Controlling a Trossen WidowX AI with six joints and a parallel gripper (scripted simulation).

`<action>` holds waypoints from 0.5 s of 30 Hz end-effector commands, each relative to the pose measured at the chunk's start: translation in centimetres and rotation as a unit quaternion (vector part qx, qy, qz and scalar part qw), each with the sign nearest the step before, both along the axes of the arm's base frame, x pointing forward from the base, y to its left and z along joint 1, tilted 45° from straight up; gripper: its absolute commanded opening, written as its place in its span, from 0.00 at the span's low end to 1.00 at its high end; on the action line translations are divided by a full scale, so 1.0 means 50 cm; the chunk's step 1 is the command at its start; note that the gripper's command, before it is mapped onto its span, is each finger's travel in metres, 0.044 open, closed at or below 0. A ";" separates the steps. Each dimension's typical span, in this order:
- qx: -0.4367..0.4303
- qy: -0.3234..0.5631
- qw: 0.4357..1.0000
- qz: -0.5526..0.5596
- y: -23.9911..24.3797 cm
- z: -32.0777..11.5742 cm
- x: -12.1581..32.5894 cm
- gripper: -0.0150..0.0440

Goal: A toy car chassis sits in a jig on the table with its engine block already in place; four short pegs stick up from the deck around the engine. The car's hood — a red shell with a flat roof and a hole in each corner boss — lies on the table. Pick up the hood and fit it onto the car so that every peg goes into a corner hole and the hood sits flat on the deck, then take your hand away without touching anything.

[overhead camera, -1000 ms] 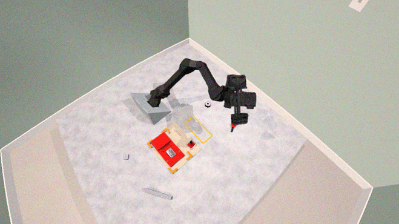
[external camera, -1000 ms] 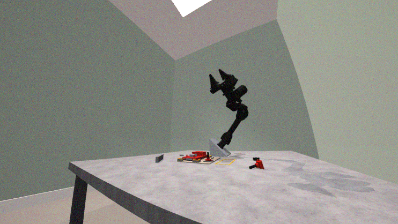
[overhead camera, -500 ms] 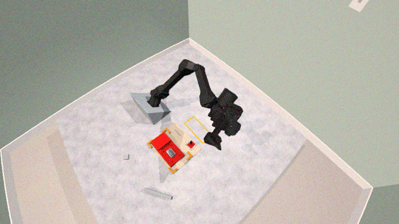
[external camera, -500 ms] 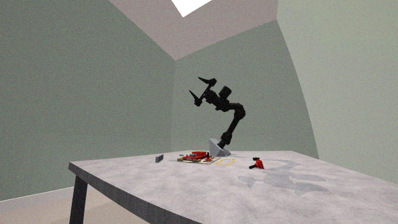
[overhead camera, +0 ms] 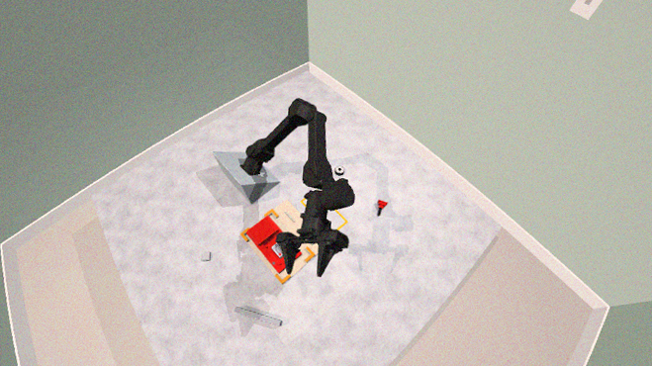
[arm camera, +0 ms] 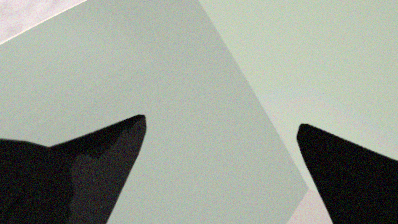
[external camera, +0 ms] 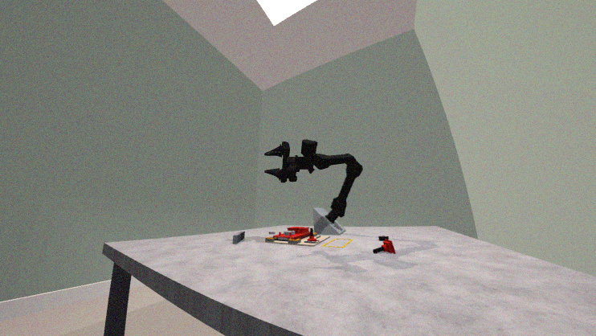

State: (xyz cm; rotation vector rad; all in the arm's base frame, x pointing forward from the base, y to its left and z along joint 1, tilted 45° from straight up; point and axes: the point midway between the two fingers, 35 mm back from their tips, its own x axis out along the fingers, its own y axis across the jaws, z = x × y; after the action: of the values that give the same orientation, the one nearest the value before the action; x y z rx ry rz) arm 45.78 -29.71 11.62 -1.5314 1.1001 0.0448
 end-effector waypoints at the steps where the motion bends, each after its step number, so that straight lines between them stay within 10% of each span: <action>1: 0.054 0.092 0.993 0.041 0.009 -0.101 -0.057 1.00; 15: 0.278 0.273 0.905 0.170 0.109 -0.302 -0.276 1.00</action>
State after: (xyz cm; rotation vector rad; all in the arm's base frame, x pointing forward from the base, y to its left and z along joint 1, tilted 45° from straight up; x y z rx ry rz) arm 35.03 -26.09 -1.33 -1.2935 1.1474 0.8343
